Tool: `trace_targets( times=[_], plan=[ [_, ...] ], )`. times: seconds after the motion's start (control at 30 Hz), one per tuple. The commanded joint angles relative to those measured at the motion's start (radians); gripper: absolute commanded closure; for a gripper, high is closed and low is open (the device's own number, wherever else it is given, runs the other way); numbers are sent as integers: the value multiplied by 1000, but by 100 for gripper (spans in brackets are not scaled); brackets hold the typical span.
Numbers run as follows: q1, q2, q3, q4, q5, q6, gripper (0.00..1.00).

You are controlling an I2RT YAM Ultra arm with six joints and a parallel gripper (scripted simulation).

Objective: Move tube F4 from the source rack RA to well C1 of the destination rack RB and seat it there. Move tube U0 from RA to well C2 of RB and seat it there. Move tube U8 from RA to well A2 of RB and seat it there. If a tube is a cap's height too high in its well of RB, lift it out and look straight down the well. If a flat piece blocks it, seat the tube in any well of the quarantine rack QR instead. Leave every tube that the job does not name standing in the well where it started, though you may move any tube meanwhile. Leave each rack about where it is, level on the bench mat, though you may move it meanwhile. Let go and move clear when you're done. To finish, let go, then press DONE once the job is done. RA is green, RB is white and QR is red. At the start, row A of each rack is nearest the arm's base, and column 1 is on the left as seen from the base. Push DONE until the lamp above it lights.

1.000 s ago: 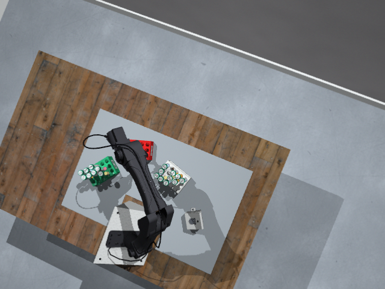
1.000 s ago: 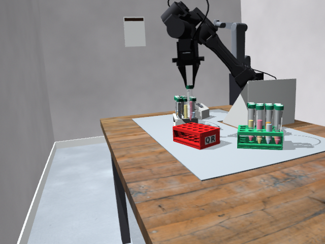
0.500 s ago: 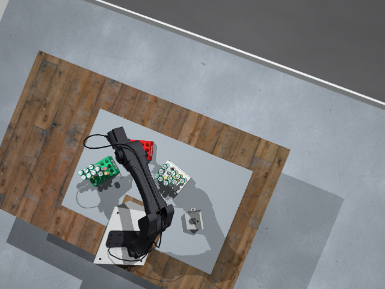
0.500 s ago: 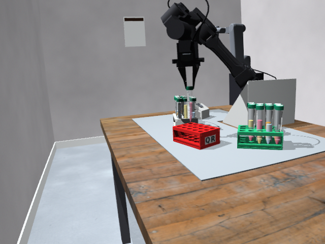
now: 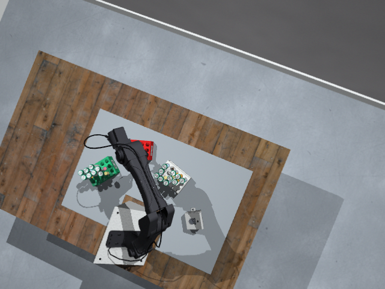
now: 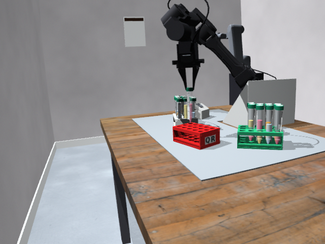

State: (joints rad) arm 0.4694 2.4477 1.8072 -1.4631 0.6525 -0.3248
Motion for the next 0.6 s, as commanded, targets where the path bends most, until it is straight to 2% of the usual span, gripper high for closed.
trace_targets(
  times=[0.0,0.27,0.57],
  plan=[
    [6,-33,-26,31,9,-11,100],
    [11,-36,-22,45,10,-16,100],
    [0,-37,-54,63,14,-23,100]
  ],
)
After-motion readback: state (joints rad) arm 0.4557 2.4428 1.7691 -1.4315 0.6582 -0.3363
